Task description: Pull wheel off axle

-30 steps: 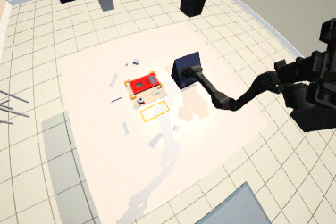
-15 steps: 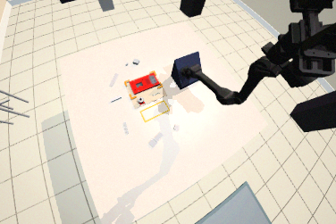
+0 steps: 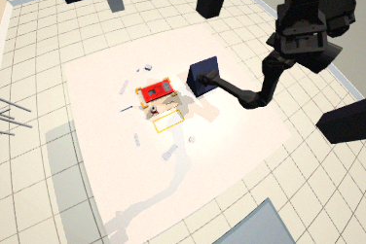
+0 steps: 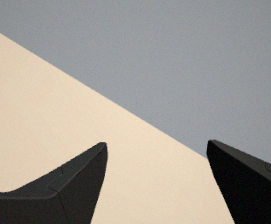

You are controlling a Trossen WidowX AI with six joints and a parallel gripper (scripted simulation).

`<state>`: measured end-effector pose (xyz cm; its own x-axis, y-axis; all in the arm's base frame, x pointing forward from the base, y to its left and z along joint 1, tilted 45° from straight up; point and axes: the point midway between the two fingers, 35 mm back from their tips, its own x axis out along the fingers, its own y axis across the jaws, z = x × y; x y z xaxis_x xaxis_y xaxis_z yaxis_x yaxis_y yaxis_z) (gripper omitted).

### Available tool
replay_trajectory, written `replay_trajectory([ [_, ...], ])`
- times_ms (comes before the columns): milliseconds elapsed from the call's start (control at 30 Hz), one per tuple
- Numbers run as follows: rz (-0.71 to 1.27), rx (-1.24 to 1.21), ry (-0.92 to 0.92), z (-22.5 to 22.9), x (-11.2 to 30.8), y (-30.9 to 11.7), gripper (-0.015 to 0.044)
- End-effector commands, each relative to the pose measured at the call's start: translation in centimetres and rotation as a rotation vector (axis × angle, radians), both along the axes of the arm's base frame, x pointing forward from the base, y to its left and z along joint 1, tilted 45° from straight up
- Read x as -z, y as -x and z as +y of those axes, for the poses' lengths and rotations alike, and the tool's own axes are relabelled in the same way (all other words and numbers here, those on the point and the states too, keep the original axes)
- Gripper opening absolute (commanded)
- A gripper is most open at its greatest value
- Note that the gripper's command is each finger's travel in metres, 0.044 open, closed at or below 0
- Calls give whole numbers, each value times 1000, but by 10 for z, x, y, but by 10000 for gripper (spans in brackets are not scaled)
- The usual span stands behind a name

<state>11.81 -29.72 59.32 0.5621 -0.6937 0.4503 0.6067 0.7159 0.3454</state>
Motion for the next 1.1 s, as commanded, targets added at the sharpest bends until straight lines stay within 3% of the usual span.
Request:
replay_trajectory([
  [0,48,-43,-42,-9,18,-19,300],
  [233,125,-108,-116,-23,48,-49,300],
  [567,281,-269,-290,-38,125,-112,300],
  [1067,547,-540,-550,-7,253,-208,300],
])
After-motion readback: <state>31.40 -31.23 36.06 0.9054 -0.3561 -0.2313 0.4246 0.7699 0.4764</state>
